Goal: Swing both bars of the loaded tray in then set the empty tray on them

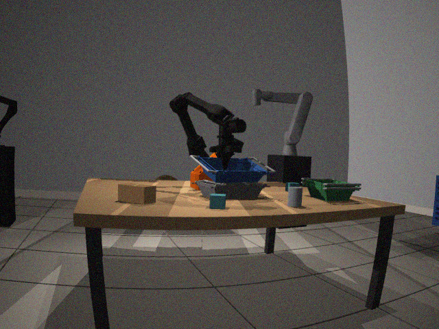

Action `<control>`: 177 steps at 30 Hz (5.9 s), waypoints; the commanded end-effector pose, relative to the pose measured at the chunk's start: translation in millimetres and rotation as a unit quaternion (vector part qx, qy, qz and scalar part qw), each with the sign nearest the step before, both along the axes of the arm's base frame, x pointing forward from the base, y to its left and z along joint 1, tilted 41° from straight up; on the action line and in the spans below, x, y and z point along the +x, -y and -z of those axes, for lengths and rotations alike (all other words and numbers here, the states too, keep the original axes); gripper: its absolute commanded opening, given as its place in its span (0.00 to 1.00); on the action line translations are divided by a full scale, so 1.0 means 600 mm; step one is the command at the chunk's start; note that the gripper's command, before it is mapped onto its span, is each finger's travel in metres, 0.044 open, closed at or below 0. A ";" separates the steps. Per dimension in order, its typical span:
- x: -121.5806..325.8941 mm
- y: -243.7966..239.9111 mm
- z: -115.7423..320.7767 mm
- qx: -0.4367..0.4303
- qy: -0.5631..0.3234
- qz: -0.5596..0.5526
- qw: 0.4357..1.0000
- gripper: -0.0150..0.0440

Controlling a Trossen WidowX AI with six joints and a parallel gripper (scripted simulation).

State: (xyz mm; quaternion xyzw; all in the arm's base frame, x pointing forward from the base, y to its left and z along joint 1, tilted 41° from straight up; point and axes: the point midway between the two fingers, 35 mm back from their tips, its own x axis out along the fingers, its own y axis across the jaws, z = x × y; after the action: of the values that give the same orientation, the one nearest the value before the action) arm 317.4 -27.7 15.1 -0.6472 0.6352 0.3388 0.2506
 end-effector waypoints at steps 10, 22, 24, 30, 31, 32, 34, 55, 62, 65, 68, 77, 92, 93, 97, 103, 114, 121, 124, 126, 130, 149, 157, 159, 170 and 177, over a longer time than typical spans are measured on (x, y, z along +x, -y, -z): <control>-0.007 0.007 0.007 0.000 -0.005 0.002 1.000 0.25; -0.016 0.014 0.014 -0.001 -0.011 0.003 1.000 0.25; -0.016 0.014 0.014 -0.001 -0.011 0.003 1.000 0.25; -0.016 0.014 0.014 -0.001 -0.011 0.003 1.000 0.25; -0.016 0.014 0.014 -0.001 -0.011 0.003 1.000 0.25; -0.016 0.014 0.014 -0.001 -0.011 0.003 1.000 0.25; -0.016 0.014 0.014 -0.001 -0.011 0.003 1.000 0.25; -0.016 0.014 0.014 -0.001 -0.011 0.003 1.000 0.25; -0.016 0.014 0.014 -0.001 -0.011 0.003 1.000 0.25; -0.016 0.014 0.014 -0.001 -0.011 0.003 1.000 0.25; -0.016 0.014 0.014 -0.001 -0.011 0.003 1.000 0.25; -0.011 0.012 0.013 0.000 -0.002 0.001 1.000 0.25; -0.022 0.021 0.023 -0.001 -0.011 0.003 1.000 0.25; -0.022 0.021 0.023 -0.001 -0.011 0.003 1.000 0.25; -0.022 0.021 0.023 -0.001 -0.011 0.003 1.000 0.25; -0.022 0.021 0.023 -0.001 -0.011 0.003 1.000 0.25; -0.022 0.021 0.023 -0.001 -0.011 0.003 1.000 0.25; -0.022 0.021 0.023 -0.001 -0.011 0.003 1.000 0.25; -0.022 0.021 0.023 -0.001 -0.011 0.003 1.000 0.25; -0.022 0.021 0.023 -0.001 -0.011 0.003 1.000 0.25; -0.022 0.021 0.023 -0.001 -0.011 0.003 1.000 0.25; -0.025 0.028 0.031 -0.001 -0.009 0.003 1.000 0.25; -0.027 0.030 0.032 -0.001 -0.011 0.003 1.000 0.25; -0.027 0.030 0.032 -0.001 -0.011 0.003 1.000 0.25; -0.027 0.030 0.032 -0.001 -0.011 0.003 1.000 0.25; -0.027 0.030 0.032 -0.001 -0.011 0.003 1.000 0.25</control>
State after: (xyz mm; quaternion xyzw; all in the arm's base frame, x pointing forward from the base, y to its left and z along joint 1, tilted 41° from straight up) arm 310.5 -39.6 -0.1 -0.6510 0.6314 0.3353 0.2551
